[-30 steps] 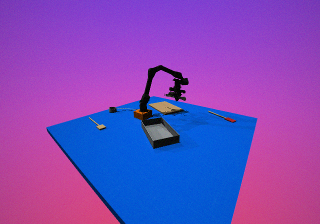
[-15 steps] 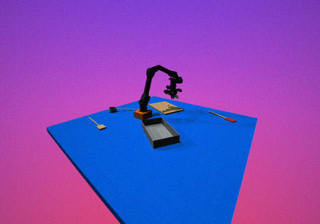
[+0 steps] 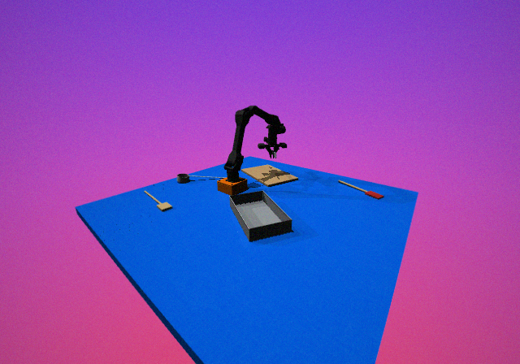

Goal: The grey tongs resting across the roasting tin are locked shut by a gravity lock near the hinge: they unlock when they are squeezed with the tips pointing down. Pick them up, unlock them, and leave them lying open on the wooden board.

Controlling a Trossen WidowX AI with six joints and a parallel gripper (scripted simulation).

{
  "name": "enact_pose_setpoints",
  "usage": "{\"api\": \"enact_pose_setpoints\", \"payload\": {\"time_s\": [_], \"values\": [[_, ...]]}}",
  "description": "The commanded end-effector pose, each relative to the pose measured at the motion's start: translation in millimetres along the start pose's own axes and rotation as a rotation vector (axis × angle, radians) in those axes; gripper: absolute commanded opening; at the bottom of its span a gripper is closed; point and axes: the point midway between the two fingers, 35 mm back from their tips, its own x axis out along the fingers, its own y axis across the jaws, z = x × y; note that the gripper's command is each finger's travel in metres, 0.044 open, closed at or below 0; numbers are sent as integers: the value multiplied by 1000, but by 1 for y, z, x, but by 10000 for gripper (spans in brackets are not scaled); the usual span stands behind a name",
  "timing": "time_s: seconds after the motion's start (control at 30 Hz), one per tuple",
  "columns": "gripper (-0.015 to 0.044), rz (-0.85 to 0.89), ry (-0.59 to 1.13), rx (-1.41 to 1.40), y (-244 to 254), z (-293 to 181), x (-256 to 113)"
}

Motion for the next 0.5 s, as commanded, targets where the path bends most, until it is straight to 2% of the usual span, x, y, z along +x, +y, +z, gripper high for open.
{"api": "enact_pose_setpoints", "payload": {"time_s": [0.0, 0.17, 0.47], "values": [[-150, 2, -7, 68, 13, 18, -2], [-150, 6, -7, 144, 28, 36, -2], [-150, 6, -7, 147, 29, 37, -2]]}}
